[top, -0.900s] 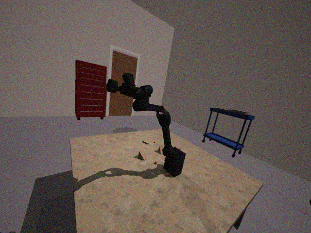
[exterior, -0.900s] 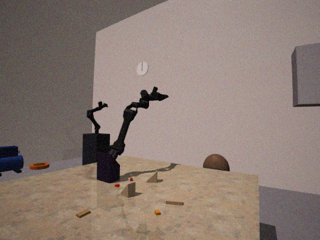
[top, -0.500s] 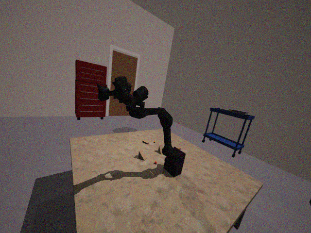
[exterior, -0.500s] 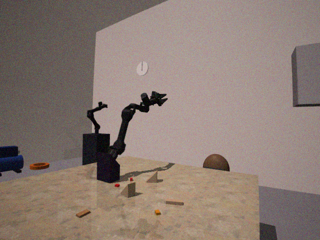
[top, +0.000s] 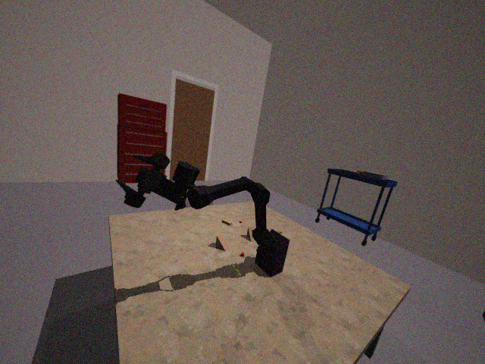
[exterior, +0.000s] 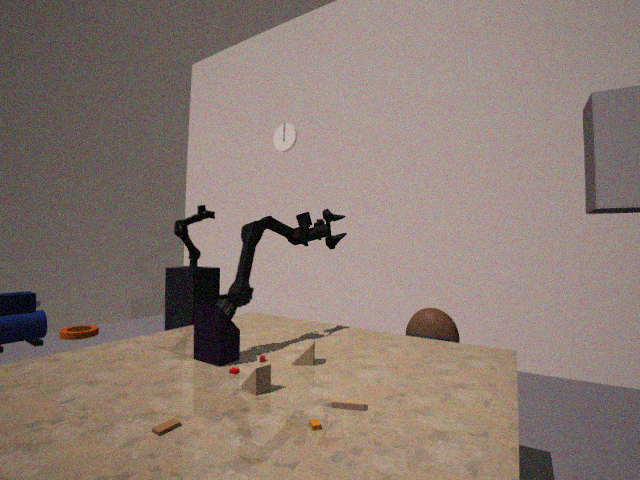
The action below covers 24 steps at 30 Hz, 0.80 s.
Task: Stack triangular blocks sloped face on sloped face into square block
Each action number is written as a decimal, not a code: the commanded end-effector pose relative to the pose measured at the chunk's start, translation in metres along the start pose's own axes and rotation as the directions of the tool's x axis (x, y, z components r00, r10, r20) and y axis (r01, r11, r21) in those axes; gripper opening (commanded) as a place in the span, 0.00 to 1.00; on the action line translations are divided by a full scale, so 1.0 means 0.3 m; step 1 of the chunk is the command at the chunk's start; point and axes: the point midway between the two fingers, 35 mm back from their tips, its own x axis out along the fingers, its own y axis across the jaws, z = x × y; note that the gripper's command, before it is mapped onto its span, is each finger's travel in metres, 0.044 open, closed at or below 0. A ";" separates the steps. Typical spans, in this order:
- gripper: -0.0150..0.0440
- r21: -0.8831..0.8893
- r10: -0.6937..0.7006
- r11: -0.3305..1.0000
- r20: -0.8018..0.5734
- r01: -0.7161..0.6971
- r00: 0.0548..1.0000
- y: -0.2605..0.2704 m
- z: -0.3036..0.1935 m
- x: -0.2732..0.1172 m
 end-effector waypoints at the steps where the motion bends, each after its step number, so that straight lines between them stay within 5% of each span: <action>1: 1.00 -0.110 0.113 0.987 -0.033 -0.116 0.993 0.135 -0.115 0.019; 13: 1.00 -0.293 0.413 0.802 -0.357 -0.520 0.838 0.405 -0.668 0.010; 24: 1.00 -0.020 0.494 0.677 -0.729 -0.735 0.475 0.364 -1.250 -0.203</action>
